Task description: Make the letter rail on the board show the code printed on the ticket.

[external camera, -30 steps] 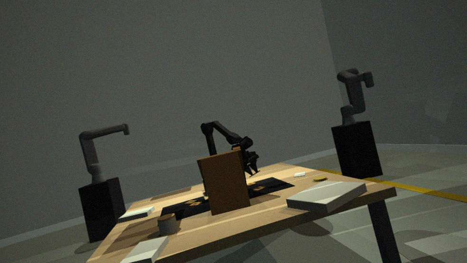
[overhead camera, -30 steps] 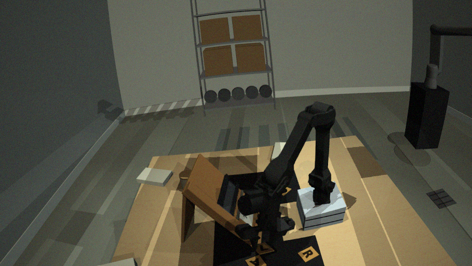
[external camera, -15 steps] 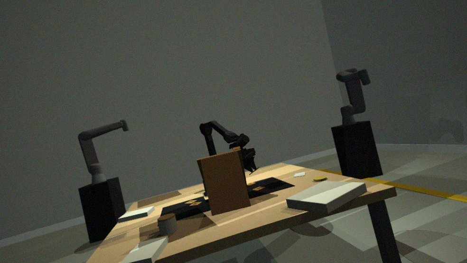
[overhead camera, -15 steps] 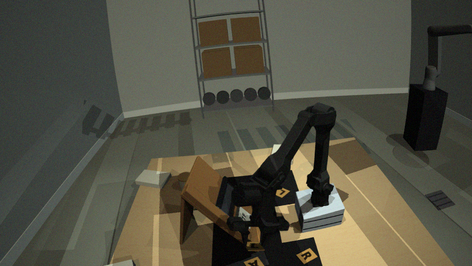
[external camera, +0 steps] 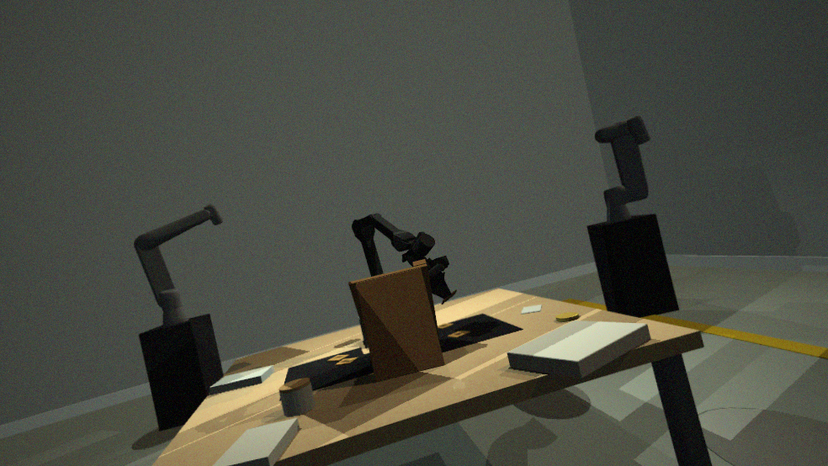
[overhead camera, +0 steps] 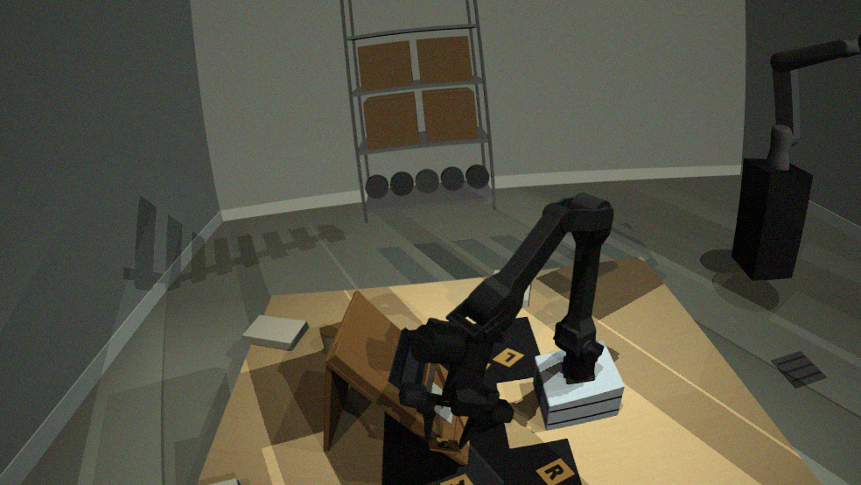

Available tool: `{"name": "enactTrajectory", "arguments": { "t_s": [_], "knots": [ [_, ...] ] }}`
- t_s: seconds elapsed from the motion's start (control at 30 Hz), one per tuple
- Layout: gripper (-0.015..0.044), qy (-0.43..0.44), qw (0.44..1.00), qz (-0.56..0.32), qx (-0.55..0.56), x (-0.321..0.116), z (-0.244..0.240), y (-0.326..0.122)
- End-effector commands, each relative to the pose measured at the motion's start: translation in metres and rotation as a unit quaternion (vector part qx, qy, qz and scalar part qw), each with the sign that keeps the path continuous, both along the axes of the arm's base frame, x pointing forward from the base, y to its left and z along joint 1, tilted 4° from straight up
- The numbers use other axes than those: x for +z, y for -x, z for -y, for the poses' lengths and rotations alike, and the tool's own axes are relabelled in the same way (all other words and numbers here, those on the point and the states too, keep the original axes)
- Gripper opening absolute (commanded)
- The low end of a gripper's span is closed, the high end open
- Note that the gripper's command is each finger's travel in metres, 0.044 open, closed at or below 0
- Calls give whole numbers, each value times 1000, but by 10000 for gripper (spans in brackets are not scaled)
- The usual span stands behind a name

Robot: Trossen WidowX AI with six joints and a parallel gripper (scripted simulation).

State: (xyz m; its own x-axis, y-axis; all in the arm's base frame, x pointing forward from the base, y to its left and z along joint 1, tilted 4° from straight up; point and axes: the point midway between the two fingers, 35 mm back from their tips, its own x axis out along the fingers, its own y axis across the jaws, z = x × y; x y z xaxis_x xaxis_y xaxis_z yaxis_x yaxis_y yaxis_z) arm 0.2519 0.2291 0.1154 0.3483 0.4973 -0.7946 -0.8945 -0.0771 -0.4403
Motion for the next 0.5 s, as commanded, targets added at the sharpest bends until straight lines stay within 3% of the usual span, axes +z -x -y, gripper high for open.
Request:
{"name": "enactTrajectory", "arguments": {
  "t_s": [0.0, 0.47],
  "knots": [
    [0, -21, 1000, 2, -18, 10, 1, -4],
    [0, -88, 992, -5, -91, 35, 11, -20]
  ]
}}
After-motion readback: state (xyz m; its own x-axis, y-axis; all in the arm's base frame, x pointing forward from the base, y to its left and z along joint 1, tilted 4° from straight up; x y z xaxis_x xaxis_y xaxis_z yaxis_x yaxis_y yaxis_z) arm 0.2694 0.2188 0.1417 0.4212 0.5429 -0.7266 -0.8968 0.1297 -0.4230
